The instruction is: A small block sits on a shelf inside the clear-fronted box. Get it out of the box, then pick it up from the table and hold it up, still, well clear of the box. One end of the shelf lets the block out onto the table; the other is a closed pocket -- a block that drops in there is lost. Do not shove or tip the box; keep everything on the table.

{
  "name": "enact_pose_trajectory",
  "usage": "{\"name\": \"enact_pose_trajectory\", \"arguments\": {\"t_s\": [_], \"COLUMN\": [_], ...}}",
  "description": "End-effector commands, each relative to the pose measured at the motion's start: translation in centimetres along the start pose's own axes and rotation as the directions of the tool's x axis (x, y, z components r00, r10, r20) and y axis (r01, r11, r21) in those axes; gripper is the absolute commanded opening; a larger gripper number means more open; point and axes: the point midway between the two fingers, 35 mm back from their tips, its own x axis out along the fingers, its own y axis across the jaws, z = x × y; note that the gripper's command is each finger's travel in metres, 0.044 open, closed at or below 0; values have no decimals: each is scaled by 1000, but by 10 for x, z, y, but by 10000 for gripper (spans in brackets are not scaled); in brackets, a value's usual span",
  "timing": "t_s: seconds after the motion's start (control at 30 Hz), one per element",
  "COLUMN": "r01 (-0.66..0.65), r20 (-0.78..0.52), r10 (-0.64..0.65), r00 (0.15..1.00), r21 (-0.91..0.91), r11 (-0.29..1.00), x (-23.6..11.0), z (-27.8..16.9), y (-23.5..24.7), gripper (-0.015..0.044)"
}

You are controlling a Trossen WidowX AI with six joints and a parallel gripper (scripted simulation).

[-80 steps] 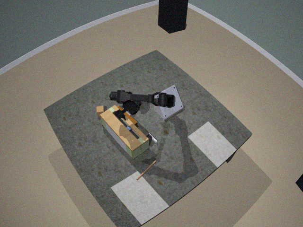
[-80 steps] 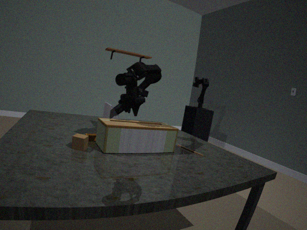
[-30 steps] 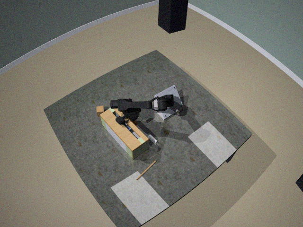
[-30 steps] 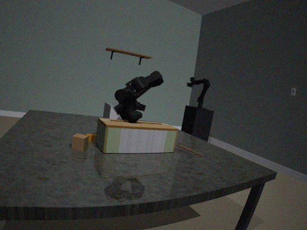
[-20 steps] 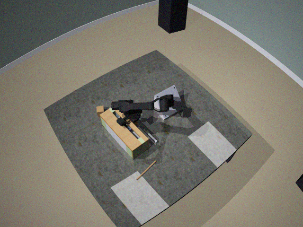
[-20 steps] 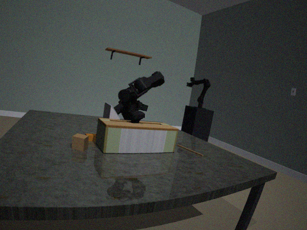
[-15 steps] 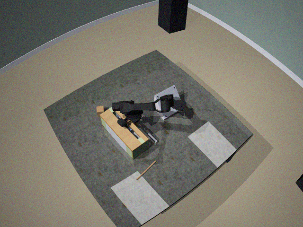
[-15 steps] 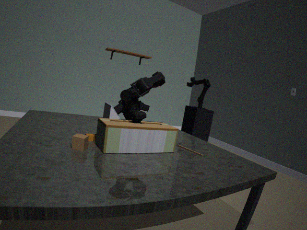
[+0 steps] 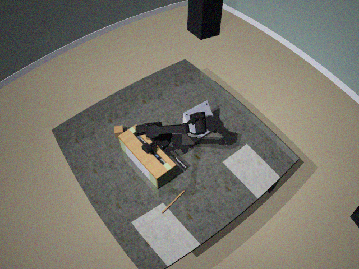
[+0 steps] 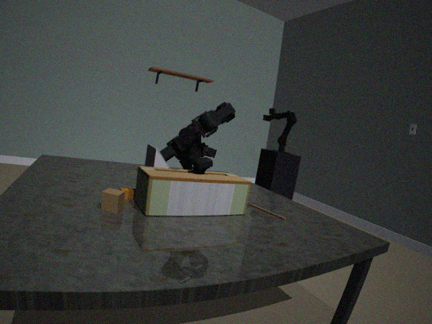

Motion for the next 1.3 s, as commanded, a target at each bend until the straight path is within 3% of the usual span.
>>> {"name": "enact_pose_trajectory", "arguments": {"t_s": [0.0, 1.27], "r01": [0, 0], "r20": [5, 9], "r10": [0, 0], "r00": [1000, 1000], "r21": [2, 2], "r11": [1000, 1000], "x": [3, 16], "z": [8, 75], "y": [1, 0], "gripper": [400, 400]}}
